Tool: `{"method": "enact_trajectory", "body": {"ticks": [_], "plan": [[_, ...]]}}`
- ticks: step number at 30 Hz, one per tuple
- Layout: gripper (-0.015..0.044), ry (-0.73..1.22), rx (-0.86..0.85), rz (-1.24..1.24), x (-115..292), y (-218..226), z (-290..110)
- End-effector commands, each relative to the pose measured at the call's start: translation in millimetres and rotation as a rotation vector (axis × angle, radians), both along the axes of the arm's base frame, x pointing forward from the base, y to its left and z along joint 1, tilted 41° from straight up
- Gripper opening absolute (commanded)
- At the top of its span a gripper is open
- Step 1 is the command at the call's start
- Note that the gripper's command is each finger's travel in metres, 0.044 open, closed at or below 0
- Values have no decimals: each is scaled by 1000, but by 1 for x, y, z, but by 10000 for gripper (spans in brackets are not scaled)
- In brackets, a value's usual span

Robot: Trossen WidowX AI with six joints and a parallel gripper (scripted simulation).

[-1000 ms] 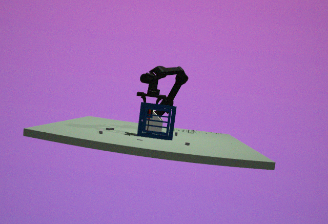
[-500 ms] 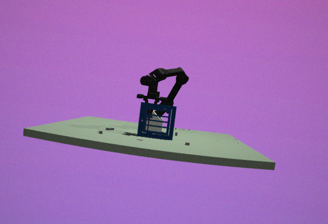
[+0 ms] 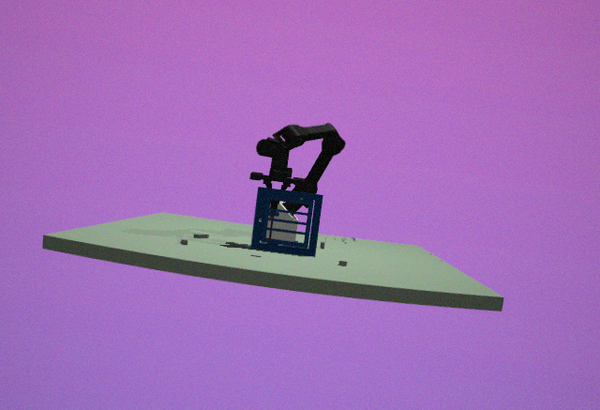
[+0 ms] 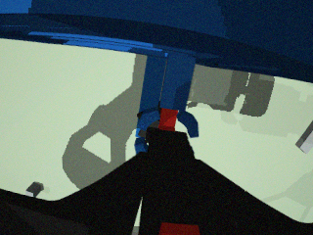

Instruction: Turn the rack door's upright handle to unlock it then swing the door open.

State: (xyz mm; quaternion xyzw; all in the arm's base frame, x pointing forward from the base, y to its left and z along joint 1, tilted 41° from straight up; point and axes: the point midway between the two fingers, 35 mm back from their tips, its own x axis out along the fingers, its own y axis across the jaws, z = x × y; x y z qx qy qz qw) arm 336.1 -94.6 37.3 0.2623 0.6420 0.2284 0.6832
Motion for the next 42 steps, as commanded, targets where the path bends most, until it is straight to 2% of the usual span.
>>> {"method": "enact_trajectory", "body": {"ticks": [1,39,42], "plan": [[13,6,2,-8,0,0,0],[13,1200,134,-1400,0,0,0],[13,1248,139,-1456,0,0,0]]}}
